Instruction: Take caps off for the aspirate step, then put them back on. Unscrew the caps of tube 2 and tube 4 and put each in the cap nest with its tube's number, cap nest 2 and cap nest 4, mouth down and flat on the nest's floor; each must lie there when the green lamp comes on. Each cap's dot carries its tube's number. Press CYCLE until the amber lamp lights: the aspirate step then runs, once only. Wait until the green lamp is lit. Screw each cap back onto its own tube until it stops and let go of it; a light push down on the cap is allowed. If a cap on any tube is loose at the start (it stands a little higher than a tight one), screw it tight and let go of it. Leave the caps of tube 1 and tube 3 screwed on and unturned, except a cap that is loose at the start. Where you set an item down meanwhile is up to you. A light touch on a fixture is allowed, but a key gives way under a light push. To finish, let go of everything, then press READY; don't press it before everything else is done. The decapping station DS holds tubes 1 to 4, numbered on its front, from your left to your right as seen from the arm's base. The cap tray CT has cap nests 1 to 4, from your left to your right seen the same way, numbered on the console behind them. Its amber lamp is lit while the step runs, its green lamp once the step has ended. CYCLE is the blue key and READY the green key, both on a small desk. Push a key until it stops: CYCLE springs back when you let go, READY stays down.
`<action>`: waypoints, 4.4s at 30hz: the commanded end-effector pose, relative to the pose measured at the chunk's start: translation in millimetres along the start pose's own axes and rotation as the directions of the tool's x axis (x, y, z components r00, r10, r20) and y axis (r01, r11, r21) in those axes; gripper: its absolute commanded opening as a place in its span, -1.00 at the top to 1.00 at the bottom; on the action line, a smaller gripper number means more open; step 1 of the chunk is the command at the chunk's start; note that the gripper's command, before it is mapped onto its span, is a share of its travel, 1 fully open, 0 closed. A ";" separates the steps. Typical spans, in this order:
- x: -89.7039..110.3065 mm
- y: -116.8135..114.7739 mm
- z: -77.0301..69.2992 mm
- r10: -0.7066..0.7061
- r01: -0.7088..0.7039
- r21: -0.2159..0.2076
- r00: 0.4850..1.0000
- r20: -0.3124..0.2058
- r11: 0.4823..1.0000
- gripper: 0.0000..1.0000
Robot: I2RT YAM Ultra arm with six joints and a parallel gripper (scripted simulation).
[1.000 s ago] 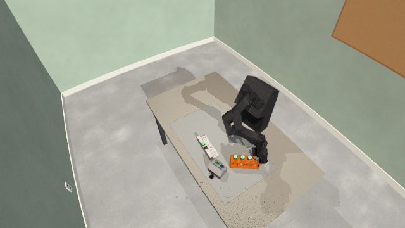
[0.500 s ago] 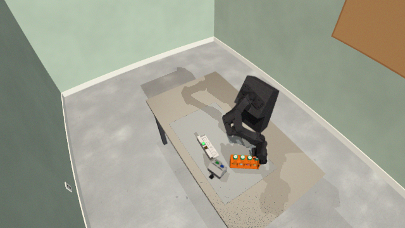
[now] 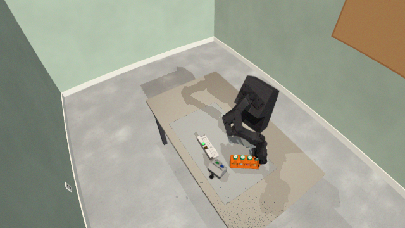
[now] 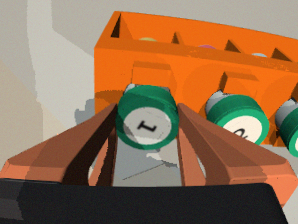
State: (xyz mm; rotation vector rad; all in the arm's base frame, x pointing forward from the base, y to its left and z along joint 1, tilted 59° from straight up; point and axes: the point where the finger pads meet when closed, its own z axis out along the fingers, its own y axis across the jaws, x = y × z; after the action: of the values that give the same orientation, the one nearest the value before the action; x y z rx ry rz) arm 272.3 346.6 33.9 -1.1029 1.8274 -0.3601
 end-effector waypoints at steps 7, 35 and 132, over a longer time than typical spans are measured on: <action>-2.9 2.1 -2.1 0.040 -0.040 -0.009 0.999 0.009 0.999 1.00; -2.9 2.0 -2.1 0.470 -0.470 -0.012 0.883 0.004 0.883 1.00; 9.0 -102.2 -40.3 0.207 -0.207 -0.008 0.978 0.007 0.978 0.02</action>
State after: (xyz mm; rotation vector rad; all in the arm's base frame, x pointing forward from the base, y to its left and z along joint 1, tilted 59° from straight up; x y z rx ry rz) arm 291.4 270.4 116.3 -0.8919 1.9244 -0.2383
